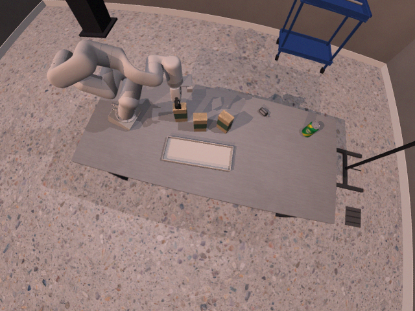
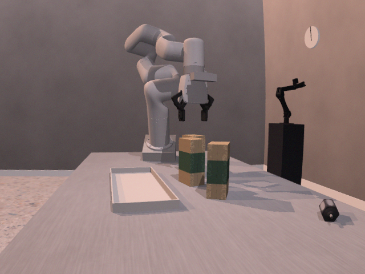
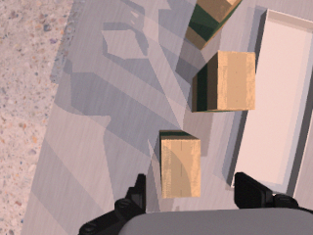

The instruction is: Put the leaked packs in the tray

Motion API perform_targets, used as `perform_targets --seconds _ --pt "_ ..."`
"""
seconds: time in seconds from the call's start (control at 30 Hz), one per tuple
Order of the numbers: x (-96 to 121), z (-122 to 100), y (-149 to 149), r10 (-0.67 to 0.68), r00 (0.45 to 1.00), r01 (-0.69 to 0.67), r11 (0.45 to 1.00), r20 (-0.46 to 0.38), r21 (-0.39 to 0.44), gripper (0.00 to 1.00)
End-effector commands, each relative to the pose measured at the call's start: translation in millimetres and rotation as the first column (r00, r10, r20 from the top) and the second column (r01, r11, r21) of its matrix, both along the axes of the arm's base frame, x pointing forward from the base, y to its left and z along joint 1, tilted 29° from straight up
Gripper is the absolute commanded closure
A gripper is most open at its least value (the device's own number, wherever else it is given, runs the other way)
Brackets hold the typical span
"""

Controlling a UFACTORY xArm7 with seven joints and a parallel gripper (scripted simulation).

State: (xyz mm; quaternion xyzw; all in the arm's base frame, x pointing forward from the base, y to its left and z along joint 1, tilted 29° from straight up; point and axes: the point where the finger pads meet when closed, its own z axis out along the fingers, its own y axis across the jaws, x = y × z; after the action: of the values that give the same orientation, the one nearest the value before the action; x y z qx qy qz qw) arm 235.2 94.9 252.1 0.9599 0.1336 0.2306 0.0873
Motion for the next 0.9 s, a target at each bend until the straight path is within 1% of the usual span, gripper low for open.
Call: perform_targets --seconds 0.0,0.33,0.37,0.87 --pt "0.1 1.2 0.6 0.002 1.0 -0.002 1.0 0.004 0.0 0.0" --pt "0.1 1.2 0.6 0.002 1.0 -0.002 1.0 0.004 0.0 0.0" --pt "0.1 1.2 0.6 0.002 1.0 -0.002 1.0 0.004 0.0 0.13" --pt "0.1 1.2 0.6 0.002 1.0 -0.002 1.0 0.004 0.0 0.13"
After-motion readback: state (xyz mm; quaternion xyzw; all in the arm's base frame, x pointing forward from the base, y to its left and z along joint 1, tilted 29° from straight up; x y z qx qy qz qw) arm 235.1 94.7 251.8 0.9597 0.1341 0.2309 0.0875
